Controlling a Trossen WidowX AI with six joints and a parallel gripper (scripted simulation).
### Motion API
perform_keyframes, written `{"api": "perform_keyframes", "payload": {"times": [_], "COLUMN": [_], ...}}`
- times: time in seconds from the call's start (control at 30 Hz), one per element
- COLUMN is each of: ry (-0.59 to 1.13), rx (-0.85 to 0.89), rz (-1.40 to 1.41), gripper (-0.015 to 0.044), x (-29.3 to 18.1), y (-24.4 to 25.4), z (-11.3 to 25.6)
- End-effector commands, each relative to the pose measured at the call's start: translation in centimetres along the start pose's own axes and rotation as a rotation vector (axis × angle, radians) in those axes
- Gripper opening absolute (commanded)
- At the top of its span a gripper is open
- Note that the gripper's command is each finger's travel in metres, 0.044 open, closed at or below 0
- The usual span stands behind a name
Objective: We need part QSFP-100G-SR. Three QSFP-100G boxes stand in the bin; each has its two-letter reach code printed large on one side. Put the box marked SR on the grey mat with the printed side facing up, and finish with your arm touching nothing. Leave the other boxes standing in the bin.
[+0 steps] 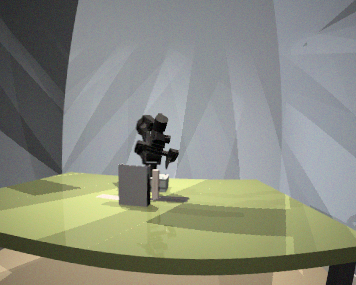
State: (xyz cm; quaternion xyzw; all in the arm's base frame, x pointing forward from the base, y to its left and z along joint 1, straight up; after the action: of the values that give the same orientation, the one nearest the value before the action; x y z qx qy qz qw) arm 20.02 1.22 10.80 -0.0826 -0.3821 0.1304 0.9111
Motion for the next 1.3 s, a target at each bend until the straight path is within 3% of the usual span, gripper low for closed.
{"api": "perform_keyframes", "payload": {"times": [0.0, 0.83, 1.27], "ry": [-0.017, -0.229, -0.170], "rx": [-0.035, -0.224, -0.289], "rz": [-0.027, -0.256, -0.337], "gripper": [0.0440, 0.0440, 0.0440], "x": [0.2, 2.0, 1.8], "y": [0.0, 0.2, 0.3], "z": [0.2, 2.4, 2.1]}}
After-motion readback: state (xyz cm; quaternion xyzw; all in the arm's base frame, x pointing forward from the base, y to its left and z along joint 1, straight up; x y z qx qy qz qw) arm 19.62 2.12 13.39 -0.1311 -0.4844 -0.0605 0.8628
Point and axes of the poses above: the point midway between the two fingers, 35 mm back from their tips, its own z axis back along the fingers, its own y axis across the jaws, x = y × z, the point moved 1 cm from there along z, back along the fingers, and after that the axes turned 3 degrees about z, right-handed, at the moved point
